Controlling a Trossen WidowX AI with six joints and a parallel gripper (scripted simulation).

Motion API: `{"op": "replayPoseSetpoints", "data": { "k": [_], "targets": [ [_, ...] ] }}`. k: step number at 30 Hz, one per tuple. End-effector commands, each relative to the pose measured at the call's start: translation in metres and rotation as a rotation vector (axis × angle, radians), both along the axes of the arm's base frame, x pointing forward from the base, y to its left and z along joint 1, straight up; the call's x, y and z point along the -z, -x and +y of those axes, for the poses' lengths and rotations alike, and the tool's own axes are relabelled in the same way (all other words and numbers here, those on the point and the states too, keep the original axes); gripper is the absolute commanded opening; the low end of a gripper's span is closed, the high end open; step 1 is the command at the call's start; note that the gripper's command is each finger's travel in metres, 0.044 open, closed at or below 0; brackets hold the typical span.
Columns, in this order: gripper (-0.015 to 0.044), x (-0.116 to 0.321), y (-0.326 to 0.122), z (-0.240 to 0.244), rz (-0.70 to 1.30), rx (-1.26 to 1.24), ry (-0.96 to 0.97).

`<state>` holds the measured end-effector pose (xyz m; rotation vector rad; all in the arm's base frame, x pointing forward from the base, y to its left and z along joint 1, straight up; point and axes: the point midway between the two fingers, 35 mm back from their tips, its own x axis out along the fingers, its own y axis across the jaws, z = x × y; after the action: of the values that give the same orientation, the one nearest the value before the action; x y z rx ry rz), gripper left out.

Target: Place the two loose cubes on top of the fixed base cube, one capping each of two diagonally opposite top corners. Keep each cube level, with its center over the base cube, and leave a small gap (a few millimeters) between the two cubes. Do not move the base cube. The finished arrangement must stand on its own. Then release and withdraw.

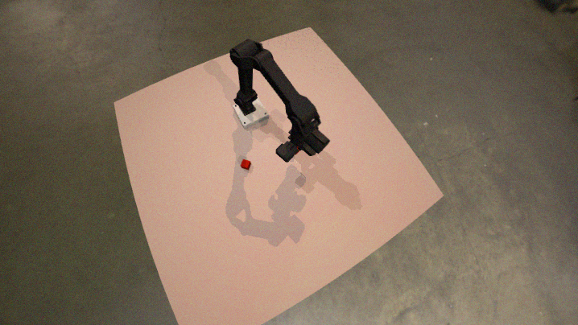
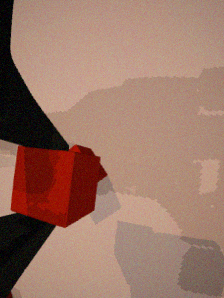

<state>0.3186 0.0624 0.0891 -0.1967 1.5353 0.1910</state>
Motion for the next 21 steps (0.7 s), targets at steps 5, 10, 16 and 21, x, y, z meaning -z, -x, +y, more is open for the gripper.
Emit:
{"op": "replayPoseSetpoints", "data": {
  "k": [5, 10, 16, 21],
  "targets": [
    [0.0105, 0.001, 0.000, 0.001, 0.000, 0.007, -0.003],
    [0.0105, 0.006, 0.000, 0.001, 0.000, 0.007, -0.003],
    [0.0105, 0.019, 0.000, 0.001, 0.000, 0.007, -0.003],
    [0.0105, 0.028, 0.000, 0.001, 0.000, 0.008, -0.003]
  ]
}}
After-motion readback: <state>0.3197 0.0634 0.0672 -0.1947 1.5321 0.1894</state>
